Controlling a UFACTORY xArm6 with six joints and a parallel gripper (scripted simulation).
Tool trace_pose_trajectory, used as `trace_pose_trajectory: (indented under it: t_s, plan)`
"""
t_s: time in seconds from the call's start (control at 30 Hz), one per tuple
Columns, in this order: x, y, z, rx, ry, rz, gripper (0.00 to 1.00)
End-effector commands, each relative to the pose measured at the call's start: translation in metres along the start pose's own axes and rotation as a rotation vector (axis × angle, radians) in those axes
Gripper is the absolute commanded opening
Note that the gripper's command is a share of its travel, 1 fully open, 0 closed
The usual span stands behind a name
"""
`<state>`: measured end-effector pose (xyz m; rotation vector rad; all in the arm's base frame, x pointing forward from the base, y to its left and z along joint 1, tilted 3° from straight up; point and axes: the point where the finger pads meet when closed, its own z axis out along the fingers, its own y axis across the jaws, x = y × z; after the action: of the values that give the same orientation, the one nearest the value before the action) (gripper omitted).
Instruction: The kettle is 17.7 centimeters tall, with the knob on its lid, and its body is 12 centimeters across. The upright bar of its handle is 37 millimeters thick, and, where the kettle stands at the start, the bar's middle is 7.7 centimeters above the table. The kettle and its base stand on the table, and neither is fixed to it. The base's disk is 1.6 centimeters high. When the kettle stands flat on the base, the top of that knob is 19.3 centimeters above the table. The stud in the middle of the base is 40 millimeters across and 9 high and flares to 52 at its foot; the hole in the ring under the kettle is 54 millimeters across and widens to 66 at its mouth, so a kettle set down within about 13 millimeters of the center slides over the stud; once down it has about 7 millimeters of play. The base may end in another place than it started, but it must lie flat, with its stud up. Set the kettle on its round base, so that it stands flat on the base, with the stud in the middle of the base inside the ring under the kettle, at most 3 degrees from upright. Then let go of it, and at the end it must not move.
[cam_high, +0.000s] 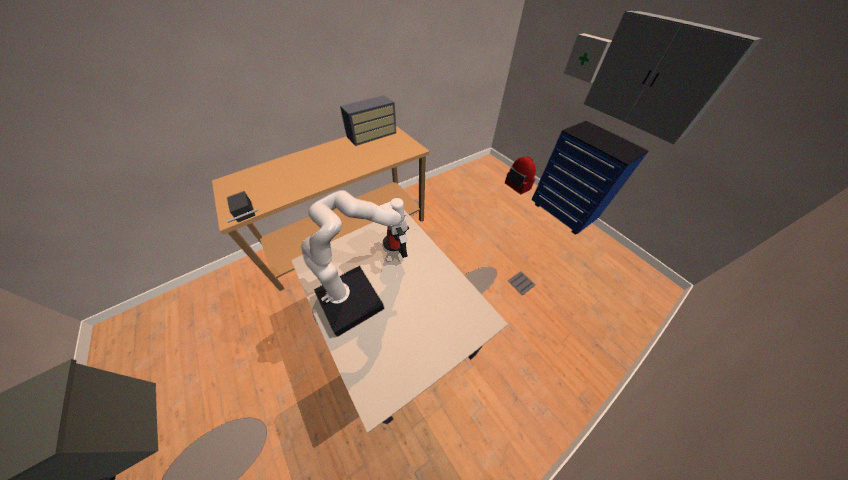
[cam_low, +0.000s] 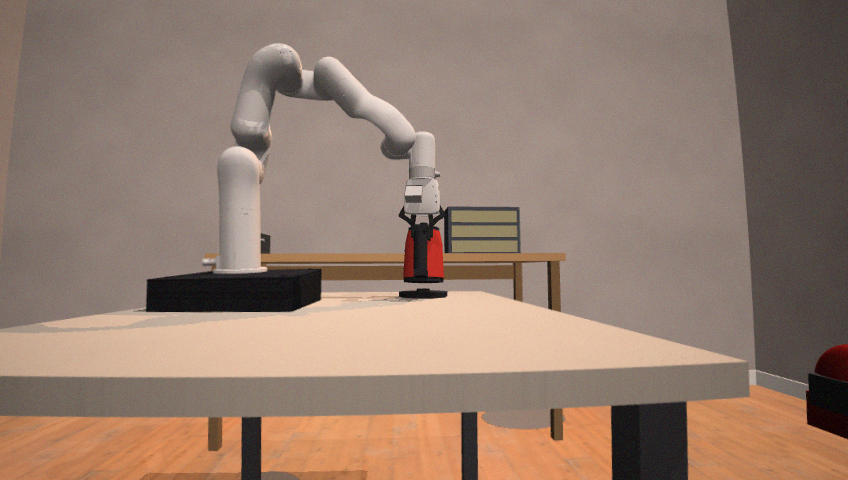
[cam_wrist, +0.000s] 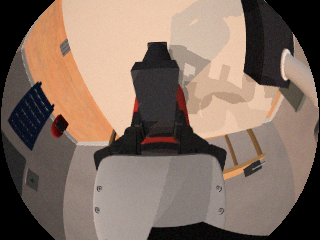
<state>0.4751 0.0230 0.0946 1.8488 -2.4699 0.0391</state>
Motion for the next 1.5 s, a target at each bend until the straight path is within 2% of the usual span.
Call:
trace_pose_trajectory:
  t_s: [0.0, 0.67, 1.47]
  plan:
    - [-0.013, 0.0, -0.002, 0.005, -0.001, 0.0, 0.0]
    - [-0.042, 0.003, -0.002, 0.005, -0.001, 0.0, 0.0]
    - [-0.049, 0.004, -0.002, 0.005, -0.001, 0.0, 0.0]
